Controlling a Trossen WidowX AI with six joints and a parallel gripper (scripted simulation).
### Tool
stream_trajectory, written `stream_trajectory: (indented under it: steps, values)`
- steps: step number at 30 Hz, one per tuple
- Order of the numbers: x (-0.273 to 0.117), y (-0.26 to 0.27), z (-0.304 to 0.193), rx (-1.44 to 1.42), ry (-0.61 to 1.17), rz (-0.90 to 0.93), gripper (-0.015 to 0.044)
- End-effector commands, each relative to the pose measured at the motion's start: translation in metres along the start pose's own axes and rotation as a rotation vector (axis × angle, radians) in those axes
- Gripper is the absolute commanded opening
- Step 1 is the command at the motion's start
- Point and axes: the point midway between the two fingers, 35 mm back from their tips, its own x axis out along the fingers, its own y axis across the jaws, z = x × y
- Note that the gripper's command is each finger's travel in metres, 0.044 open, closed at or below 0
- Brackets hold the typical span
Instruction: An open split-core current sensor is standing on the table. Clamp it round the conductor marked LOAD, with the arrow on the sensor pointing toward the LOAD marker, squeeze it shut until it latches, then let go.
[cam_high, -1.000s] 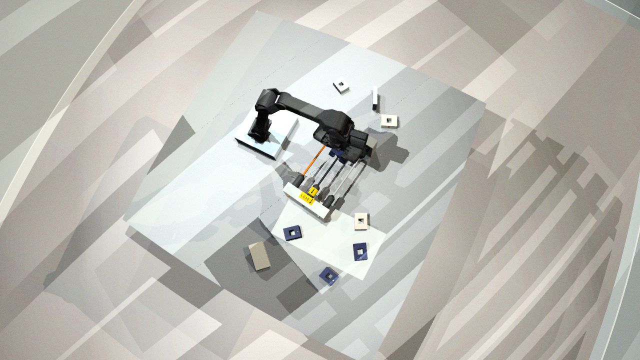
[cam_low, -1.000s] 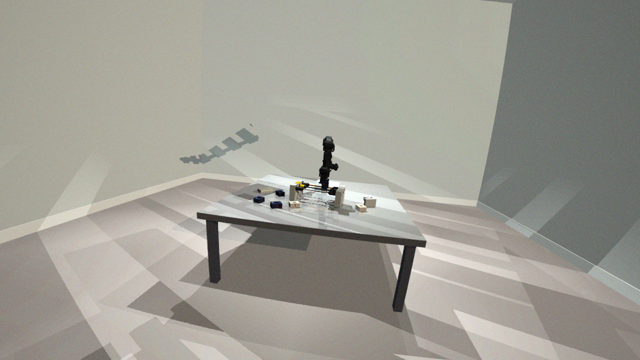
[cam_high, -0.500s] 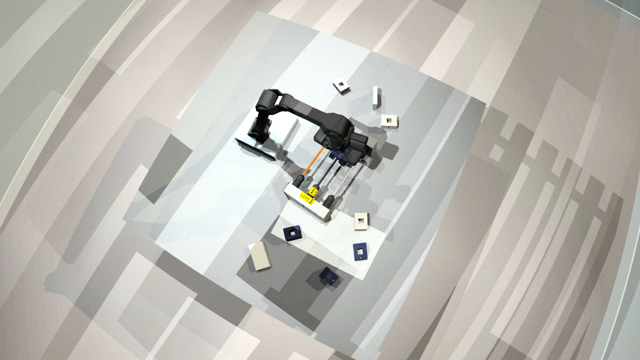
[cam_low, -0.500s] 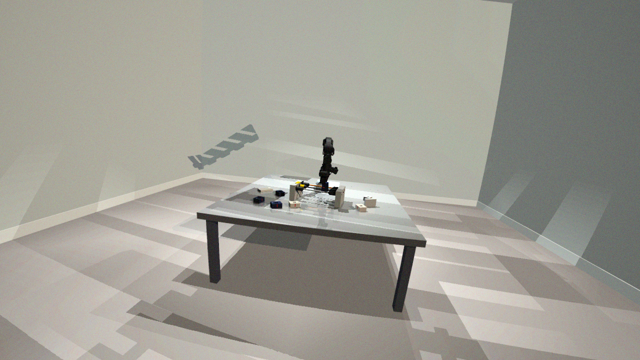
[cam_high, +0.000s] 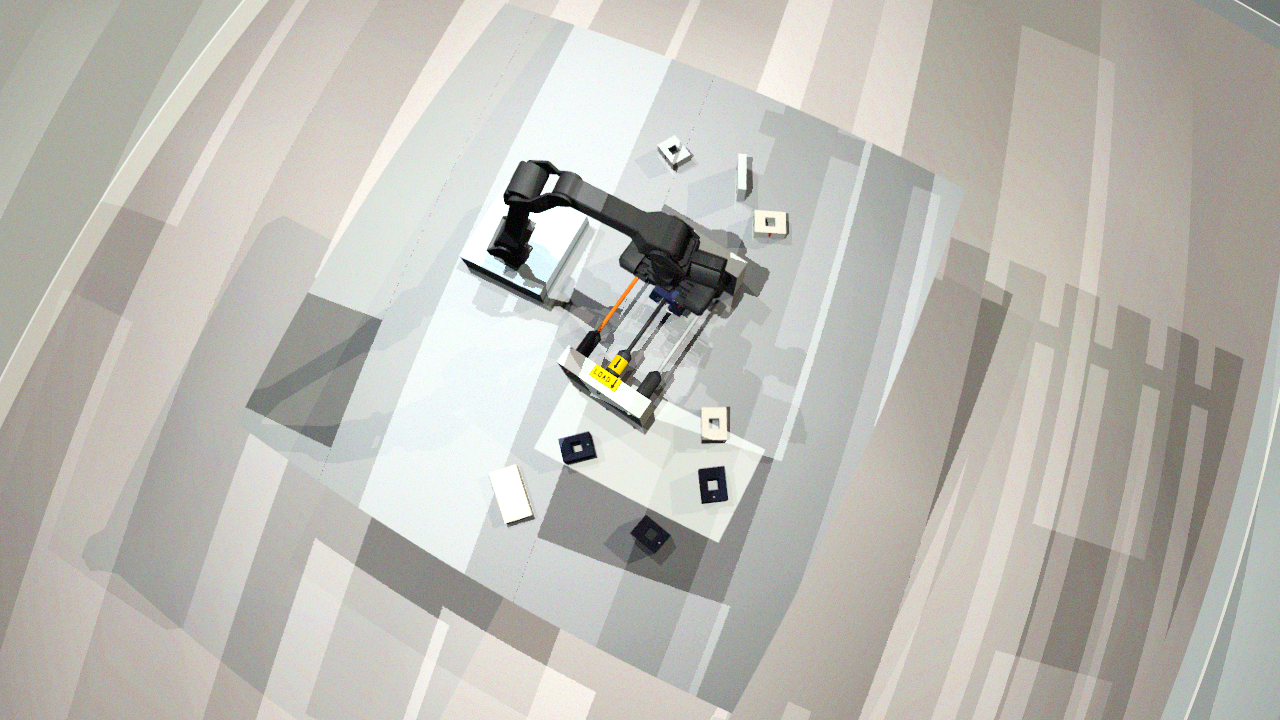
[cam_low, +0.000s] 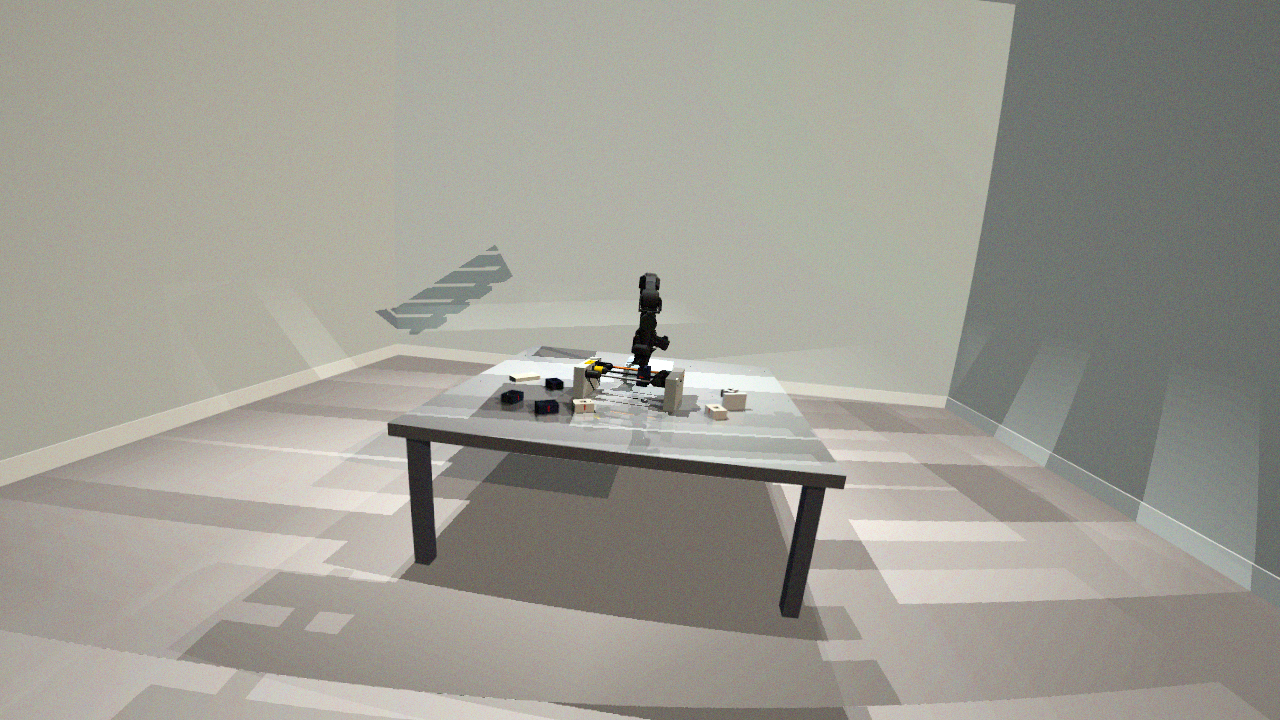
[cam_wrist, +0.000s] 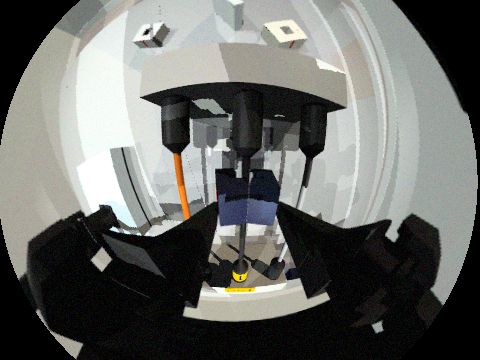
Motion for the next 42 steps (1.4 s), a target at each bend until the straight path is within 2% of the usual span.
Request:
stream_trajectory:
  steps: [1,41,42]
  values:
    - [-0.0017,-0.0002,0.0001,0.0,0.0,-0.002,0.0]
    - [-0.0017,-0.0002,0.0001,0.0,0.0,-0.002,0.0]
    - [-0.0017,-0.0002,0.0001,0.0,0.0,-0.002,0.0026]
